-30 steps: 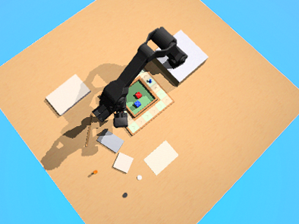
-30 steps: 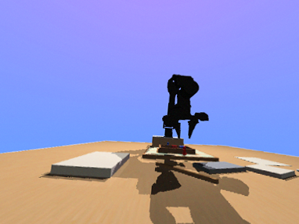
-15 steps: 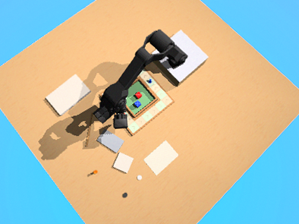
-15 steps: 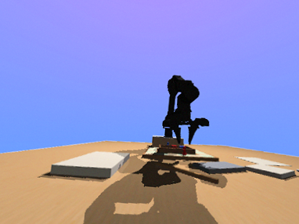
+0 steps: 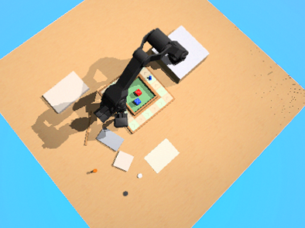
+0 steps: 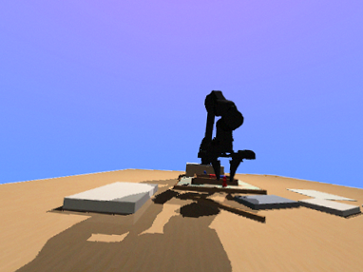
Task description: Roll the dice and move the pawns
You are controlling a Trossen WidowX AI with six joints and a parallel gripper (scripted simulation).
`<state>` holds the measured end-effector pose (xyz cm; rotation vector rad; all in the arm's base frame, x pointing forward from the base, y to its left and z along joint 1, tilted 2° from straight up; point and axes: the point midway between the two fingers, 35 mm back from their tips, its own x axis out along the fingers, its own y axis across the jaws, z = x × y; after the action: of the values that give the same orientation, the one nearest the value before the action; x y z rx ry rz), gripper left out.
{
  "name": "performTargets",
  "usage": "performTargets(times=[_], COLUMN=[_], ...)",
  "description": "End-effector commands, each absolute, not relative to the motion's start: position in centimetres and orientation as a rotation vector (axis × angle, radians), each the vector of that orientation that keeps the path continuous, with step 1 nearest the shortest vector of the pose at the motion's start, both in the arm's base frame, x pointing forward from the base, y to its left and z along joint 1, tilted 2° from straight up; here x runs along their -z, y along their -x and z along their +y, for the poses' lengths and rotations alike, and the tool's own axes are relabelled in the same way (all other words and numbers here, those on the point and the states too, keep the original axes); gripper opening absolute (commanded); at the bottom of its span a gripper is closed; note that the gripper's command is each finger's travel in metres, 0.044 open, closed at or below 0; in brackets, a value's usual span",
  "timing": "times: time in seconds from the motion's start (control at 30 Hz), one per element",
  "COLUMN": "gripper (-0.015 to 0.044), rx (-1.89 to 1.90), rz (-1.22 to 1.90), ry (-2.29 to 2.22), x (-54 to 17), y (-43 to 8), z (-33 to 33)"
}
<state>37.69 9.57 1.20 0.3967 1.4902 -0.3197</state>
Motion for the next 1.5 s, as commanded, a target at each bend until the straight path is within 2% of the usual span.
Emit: performTargets(times=[0.0,0.07,0.23,0.57,0.7,1.23,1.47], gripper=[0.0200,0.0200,0.0069,0.0002,0.0000,0.0000,0.0000], rx=[0.319,0.319,0.319,0.319,0.319,0.319,0.319], rz=[1.495,1.495,1.495,1.495,1.495,1.495,1.495], ry=[-0.402,-0.402,-0.402,-0.402,-0.402,-0.401,-0.402], x=[-0.4,-0.2,-0.2,-0.2,-1.3,-12.5,-12.7], y=[-37.6,-37.6,-37.6,-37.6,-37.7,-37.0,-36.8], z=[9.7,9.7,9.7,9.7,9.7,9.1,9.4])
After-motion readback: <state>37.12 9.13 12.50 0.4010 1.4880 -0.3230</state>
